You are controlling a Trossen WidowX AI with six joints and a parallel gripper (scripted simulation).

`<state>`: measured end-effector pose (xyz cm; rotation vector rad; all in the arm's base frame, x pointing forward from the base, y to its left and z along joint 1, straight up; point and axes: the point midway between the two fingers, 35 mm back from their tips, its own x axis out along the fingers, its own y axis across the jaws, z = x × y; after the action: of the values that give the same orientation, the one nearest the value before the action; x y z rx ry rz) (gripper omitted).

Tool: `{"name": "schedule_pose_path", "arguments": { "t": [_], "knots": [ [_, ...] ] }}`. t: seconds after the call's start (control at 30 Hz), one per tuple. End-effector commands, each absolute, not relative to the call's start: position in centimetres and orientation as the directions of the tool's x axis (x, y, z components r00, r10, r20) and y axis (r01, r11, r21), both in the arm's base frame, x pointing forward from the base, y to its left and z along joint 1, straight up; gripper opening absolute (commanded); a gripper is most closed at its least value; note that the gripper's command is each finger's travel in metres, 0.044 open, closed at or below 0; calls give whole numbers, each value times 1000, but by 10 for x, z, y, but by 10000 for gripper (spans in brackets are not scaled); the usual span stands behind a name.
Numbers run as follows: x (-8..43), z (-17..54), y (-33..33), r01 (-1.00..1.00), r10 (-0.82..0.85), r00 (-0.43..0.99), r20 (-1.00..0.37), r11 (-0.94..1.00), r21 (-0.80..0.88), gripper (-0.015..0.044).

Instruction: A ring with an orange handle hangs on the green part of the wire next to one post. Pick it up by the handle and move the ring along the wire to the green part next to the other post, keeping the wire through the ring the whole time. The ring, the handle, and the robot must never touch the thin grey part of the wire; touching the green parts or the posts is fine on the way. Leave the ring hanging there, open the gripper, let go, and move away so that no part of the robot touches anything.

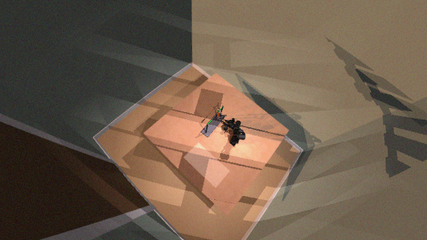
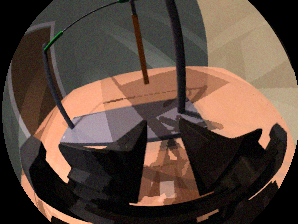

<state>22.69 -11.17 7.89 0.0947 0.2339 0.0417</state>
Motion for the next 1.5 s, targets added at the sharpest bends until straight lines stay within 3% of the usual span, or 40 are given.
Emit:
{"name": "schedule_pose_path", "arguments": {
  "t": [0.0, 0.63, 1.47],
  "knots": [
    [226, 79, -100, -76, 79, 973, -216, 997, 23, 160],
    [274, 120, -95, -81, 78, 984, -161, 997, -13, 160],
    [303, 120, -96, -81, 78, 984, -160, 997, -14, 160]
  ]
}}
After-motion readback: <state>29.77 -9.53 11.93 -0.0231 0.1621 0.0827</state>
